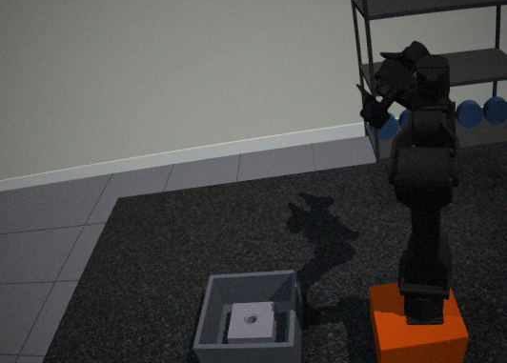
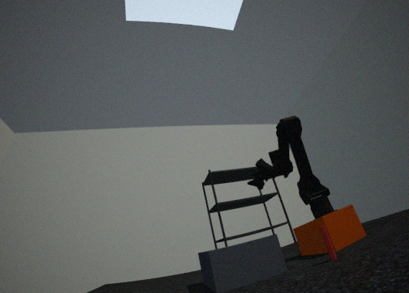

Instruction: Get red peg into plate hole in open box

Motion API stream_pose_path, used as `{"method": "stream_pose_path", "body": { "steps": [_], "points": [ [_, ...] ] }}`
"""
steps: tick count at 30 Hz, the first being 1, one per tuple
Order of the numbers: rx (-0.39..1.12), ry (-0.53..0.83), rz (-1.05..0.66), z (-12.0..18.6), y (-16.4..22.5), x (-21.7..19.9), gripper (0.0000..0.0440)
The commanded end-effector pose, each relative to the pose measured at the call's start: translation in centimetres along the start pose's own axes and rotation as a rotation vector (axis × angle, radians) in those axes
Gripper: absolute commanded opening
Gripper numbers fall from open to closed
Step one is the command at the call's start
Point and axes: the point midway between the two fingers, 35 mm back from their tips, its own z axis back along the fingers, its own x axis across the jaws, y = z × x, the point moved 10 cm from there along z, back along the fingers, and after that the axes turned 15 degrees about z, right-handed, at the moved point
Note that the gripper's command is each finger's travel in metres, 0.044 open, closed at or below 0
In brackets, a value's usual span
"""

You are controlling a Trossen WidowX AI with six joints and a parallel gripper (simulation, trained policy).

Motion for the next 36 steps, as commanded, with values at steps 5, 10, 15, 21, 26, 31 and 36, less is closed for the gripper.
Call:
{"method": "stream_pose_path", "body": {
  "steps": [5,10,15,21,26,31,36],
  "points": [
    [-0.02,-0.034,-0.048,-1.9,-0.7,0.3,0.044],
    [-0.002,-0.079,-0.189,-4.5,-2.0,1.5,0.044],
    [0.043,-0.138,-0.341,-6.7,-3.2,3.3,0.044],
    [0.12,-0.228,-0.505,-8.8,-5.1,5.9,0.044],
    [0.203,-0.315,-0.622,-10.2,-7.0,8.4,0.044],
    [0.302,-0.414,-0.716,-10.9,-9.3,11.0,0.044],
    [0.414,-0.519,-0.784,-11.0,-11.9,13.6,0.044]
  ]
}}
